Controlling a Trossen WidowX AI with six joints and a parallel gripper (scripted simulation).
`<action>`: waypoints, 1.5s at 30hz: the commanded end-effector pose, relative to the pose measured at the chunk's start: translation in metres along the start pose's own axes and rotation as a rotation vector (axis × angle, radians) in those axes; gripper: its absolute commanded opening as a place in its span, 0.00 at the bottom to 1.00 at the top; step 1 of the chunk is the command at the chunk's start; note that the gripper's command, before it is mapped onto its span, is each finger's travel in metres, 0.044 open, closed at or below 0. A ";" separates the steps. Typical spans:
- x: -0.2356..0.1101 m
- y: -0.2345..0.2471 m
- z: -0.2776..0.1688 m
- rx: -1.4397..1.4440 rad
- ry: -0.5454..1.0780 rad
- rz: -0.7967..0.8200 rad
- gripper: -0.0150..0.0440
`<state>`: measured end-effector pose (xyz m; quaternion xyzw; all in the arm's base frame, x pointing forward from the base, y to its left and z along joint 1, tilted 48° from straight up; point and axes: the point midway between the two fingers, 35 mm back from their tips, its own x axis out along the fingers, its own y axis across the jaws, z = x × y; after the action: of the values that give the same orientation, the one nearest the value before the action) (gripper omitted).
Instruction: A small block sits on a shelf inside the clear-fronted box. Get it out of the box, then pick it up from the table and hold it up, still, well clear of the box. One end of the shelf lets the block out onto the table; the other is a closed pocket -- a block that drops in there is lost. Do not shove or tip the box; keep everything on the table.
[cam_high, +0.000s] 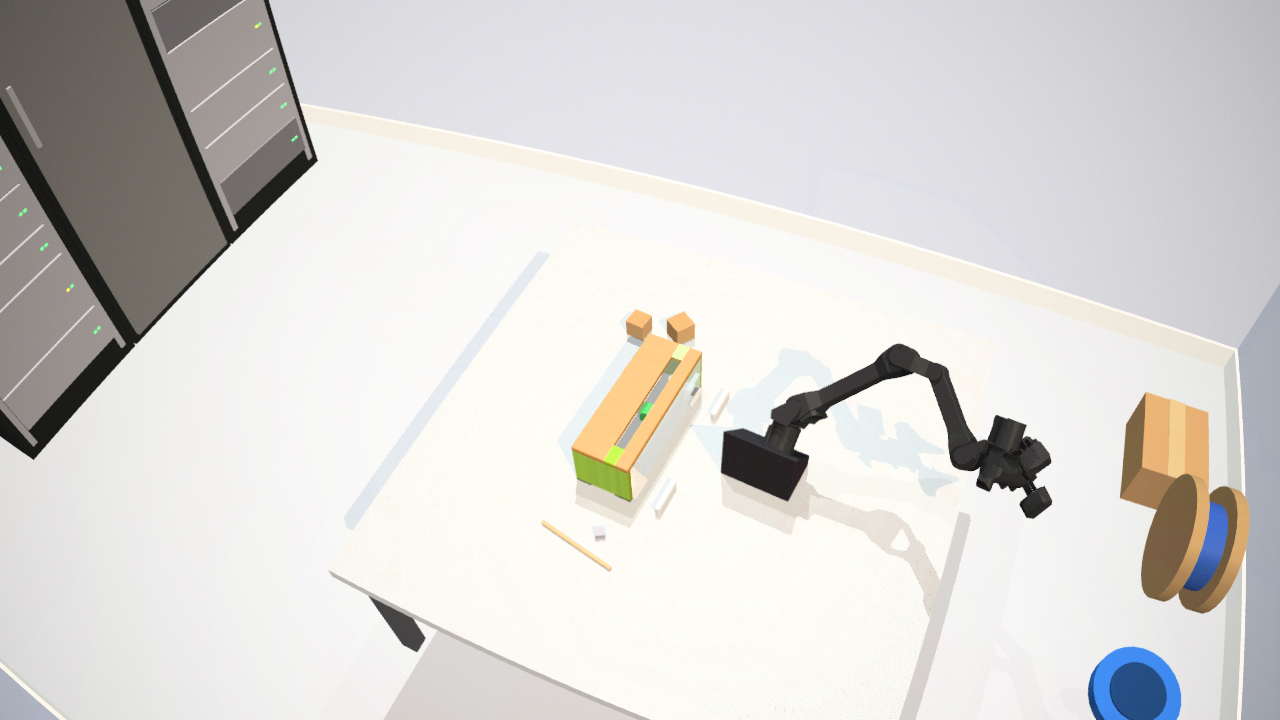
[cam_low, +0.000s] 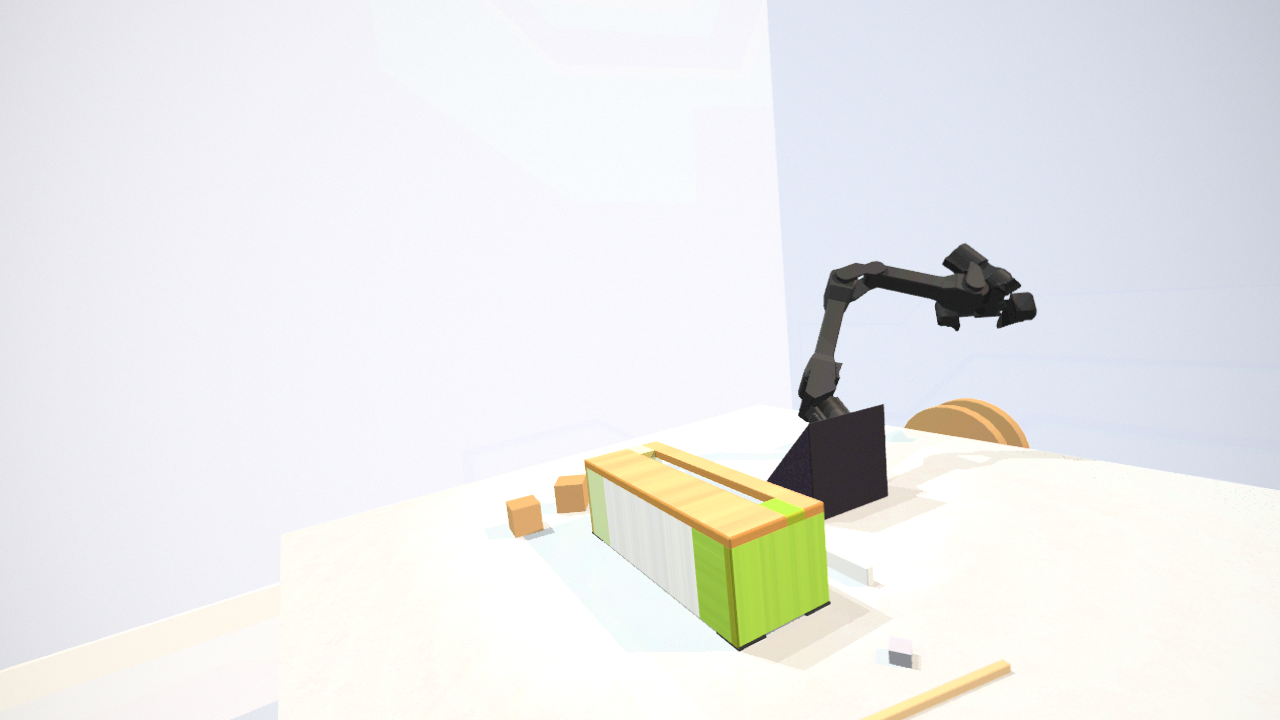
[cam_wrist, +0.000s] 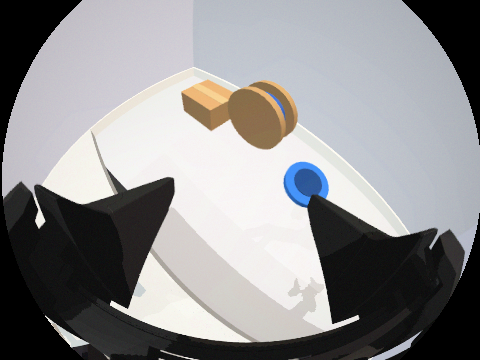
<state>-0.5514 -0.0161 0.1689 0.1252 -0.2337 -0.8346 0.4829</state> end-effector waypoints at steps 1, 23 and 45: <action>-0.002 -0.002 0.001 0.006 -0.003 -0.007 0.93; -0.366 -0.095 0.017 0.782 -0.653 -0.867 0.93; -0.675 0.076 -0.155 1.518 -1.682 -1.443 0.93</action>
<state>-0.1324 0.4963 0.0704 -0.0651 -0.7372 -0.4517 -0.4982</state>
